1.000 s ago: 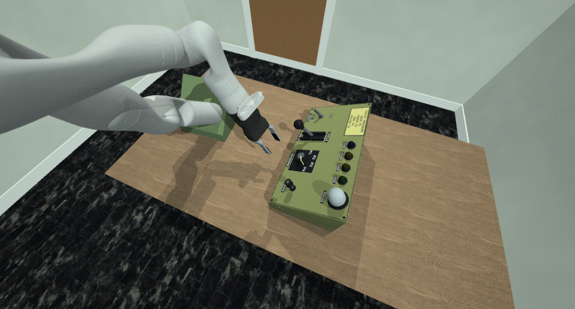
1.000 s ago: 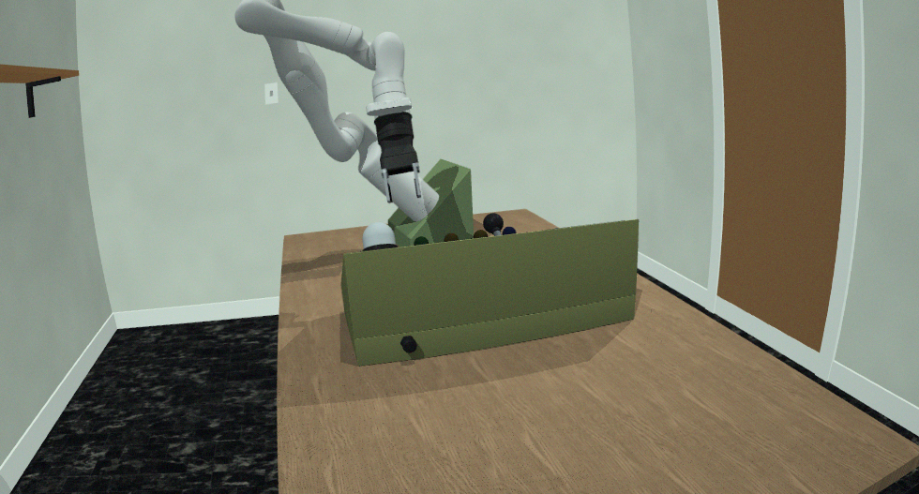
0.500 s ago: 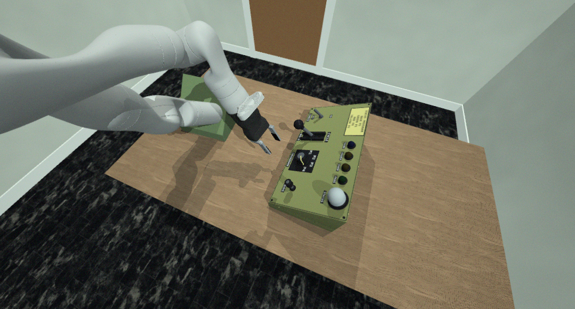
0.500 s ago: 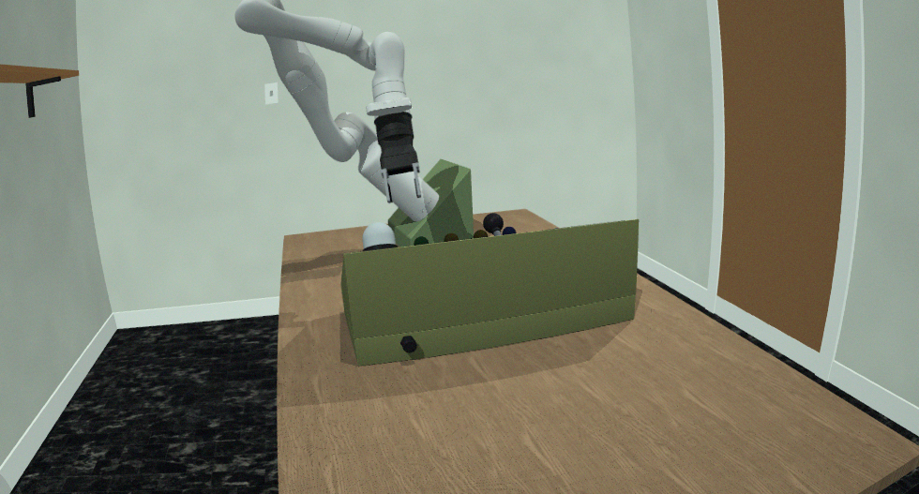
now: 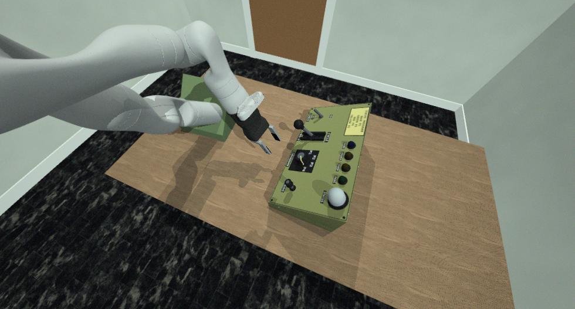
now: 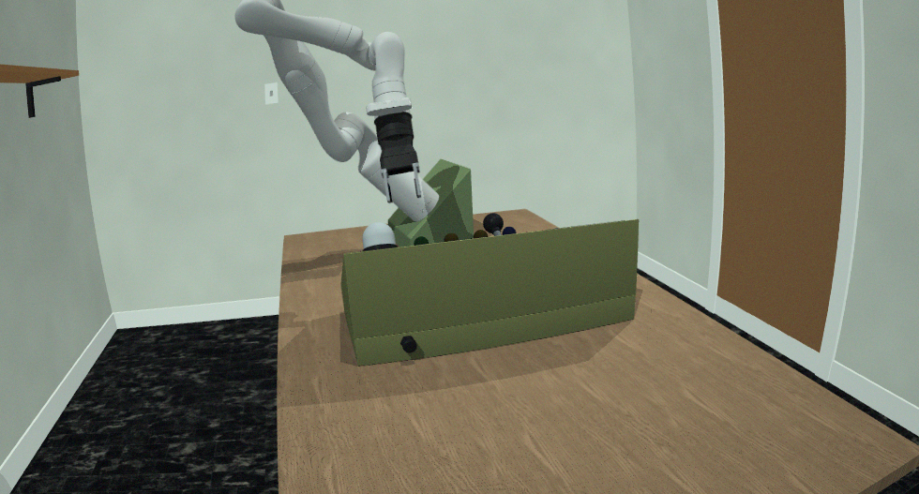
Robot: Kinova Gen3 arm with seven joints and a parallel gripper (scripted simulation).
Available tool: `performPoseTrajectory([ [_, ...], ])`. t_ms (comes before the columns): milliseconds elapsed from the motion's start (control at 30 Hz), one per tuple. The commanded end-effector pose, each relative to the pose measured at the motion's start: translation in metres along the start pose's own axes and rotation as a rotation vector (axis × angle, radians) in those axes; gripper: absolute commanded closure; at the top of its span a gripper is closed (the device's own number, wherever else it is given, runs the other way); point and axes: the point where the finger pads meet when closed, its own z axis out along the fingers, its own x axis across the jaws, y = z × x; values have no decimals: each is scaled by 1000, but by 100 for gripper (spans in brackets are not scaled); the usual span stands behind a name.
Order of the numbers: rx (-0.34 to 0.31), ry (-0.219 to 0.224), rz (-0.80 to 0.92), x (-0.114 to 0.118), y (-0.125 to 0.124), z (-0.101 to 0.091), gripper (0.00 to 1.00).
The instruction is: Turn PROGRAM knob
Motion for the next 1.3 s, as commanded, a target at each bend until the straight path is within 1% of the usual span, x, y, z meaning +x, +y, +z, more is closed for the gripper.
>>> performPoseTrajectory([
  [0,1,-1,0,0,0,0,0],
  [200,1,-1,0,0,0,-4,0],
  [433,1,-1,0,-1,1,-18,0],
  [500,1,-1,0,-1,1,-18,0],
  [1000,1,-1,0,-1,3,-69,0],
  [1067,1,-1,0,-1,3,-69,0],
  [1267,1,-1,0,-2,4,-84,0],
])
